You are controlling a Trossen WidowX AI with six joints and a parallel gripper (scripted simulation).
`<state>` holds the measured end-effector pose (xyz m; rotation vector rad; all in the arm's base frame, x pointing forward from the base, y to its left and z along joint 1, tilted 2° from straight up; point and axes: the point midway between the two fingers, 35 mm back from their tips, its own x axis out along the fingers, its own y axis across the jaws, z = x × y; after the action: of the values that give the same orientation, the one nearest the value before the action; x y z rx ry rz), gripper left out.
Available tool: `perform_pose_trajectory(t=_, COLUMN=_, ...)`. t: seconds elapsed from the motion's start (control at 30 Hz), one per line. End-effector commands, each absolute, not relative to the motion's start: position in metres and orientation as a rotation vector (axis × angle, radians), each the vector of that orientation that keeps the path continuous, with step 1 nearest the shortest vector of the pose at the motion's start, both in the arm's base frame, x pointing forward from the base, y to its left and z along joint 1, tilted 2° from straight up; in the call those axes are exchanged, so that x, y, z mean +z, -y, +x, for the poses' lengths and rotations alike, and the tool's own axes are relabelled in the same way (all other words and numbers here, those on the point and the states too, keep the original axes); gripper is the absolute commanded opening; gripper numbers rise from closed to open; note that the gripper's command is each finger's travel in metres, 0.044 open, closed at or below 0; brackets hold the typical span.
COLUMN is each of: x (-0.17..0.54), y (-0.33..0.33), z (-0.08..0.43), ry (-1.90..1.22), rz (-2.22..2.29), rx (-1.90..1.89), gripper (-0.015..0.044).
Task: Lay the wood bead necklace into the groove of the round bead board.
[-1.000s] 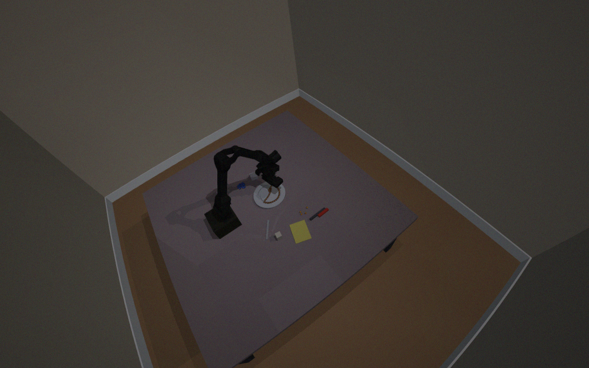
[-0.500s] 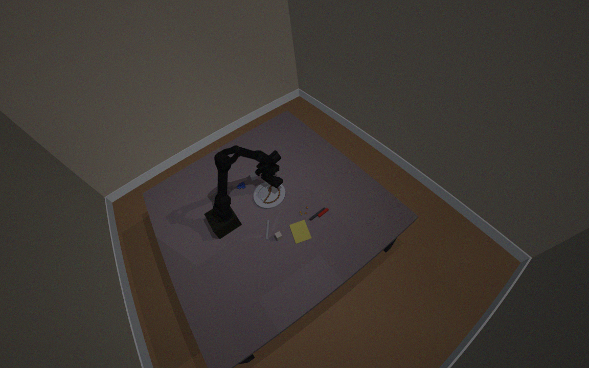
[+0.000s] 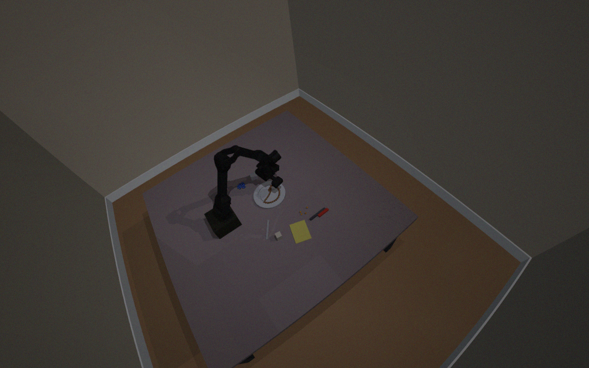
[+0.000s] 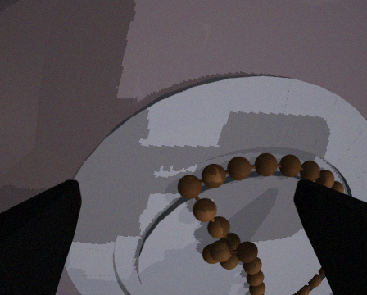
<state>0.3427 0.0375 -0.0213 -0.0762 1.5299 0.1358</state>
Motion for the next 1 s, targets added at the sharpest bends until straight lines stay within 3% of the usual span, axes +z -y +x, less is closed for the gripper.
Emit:
perform_pose_trajectory(t=0.0, x=-0.021, y=-0.037, z=0.342, ry=-1.532, rz=-0.072, rx=0.132, gripper=0.044)
perform_pose_trajectory(t=0.47, x=-0.021, y=-0.037, z=0.342, ry=-1.532, rz=-0.072, rx=0.132, gripper=0.044)
perform_pose_trajectory(t=0.87, x=-0.001, y=0.007, z=0.28, ry=-1.533, rz=-0.156, rx=0.204, gripper=0.0125)
perform_pose_trajectory(t=0.97, x=0.003, y=0.019, z=0.26, ry=-1.531, rz=-0.18, rx=0.228, gripper=0.012)
